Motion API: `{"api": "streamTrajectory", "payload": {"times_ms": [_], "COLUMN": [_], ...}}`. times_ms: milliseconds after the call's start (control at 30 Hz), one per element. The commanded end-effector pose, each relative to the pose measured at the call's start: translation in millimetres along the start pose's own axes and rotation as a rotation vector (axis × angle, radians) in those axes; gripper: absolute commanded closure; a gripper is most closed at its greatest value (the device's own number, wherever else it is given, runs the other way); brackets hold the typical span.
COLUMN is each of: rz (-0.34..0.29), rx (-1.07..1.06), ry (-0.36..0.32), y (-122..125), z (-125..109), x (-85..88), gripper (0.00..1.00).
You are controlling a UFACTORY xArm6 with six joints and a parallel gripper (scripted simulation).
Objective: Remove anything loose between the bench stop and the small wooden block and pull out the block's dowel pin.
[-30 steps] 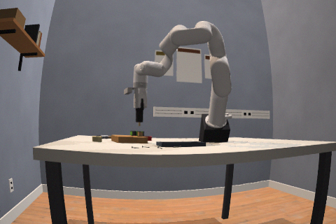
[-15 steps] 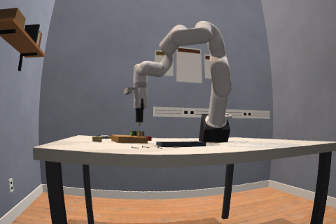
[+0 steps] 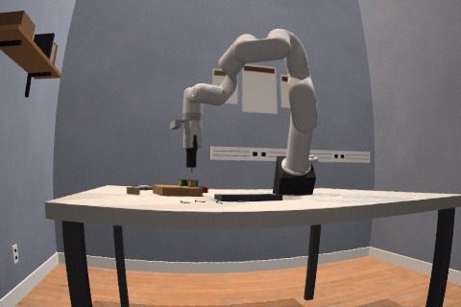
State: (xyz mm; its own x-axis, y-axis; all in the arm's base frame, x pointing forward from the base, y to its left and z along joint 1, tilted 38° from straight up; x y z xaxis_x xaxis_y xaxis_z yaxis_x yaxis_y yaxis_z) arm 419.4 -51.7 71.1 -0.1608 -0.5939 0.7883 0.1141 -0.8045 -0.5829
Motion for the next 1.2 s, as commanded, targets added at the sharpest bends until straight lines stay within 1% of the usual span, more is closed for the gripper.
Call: {"api": "streamTrajectory", "payload": {"times_ms": [0, 67, 133, 200, 267, 333, 433, 567, 633, 700, 800, 1167], "rz": [-0.002, -0.002, -0.004, -0.007, -0.010, -0.010, -0.013, -0.010, -0.007, -0.005, -0.003, -0.003], "rx": [0.001, 0.001, 0.001, 0.001, 0.000, 0.000, 0.000, 0.000, 0.000, 0.001, 0.001, 0.001], "ry": [0.002, 0.002, 0.002, 0.001, 0.000, 0.000, -0.001, -0.001, 0.000, 0.001, 0.002, 0.002], "y": [0, 3, 13, 31, 57, 57, 105, 169, 193, 210, 221, 222], "z": [1, 1, 1, 0, -2, -2, -11, -34, -46, -55, -62, -63], "x": [1.0, 1.3, 2.0, 3.2, 4.6, 4.6, 6.1, 5.4, 4.0, 2.7, 1.5, 1.3], "gripper": [1.00, 1.00, 1.00, 1.00, 1.00, 1.00, 1.00, 1.00, 1.00, 1.00, 1.00, 1.00]}}
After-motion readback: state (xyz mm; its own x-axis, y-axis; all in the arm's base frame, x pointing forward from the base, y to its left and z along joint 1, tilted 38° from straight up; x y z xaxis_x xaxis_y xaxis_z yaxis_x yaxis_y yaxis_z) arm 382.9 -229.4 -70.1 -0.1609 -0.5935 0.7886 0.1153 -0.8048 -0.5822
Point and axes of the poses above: the point where the finger pads meet when closed, its own x axis back along the fingers, its own y axis across the jaws, z = x × y, the point moved 1 cm from there along x, back along the fingers, and after that the axes turned 3 degrees about -x, right-handed, at the moved point
